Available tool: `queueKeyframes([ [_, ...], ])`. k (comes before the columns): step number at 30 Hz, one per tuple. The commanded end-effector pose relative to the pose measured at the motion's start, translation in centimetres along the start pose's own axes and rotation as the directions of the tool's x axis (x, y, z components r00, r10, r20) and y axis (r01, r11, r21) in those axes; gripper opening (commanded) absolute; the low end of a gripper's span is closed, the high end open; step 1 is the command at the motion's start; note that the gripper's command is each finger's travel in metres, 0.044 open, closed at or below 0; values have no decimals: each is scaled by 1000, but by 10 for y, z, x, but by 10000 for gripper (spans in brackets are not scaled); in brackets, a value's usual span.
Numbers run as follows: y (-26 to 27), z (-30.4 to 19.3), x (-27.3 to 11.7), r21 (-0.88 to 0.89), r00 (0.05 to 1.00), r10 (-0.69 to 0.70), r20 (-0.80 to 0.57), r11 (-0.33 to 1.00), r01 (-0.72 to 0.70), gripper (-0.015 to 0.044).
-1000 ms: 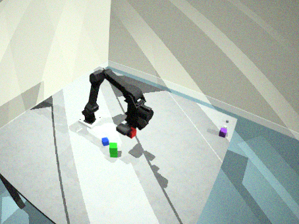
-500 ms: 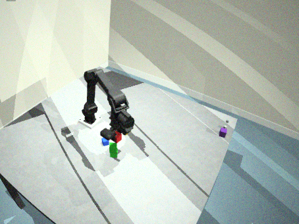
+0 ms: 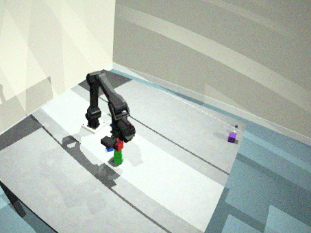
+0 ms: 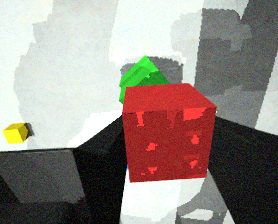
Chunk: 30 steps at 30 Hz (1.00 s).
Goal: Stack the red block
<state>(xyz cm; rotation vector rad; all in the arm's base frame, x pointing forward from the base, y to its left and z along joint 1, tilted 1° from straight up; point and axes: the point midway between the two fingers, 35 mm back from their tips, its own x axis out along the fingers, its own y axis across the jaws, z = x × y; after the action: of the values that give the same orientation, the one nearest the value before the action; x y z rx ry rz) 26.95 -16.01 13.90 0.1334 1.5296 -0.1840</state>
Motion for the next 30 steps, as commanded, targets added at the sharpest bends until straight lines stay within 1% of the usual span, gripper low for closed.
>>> queueKeyframes([
  [1,0,-1,12,-5,1000,2,-3,1000,-3,0],
  [6,0,-2,26,-5,1000,2,-3,1000,-3,0],
  [30,1,-3,27,-5,1000,2,-3,1000,-3,0],
])
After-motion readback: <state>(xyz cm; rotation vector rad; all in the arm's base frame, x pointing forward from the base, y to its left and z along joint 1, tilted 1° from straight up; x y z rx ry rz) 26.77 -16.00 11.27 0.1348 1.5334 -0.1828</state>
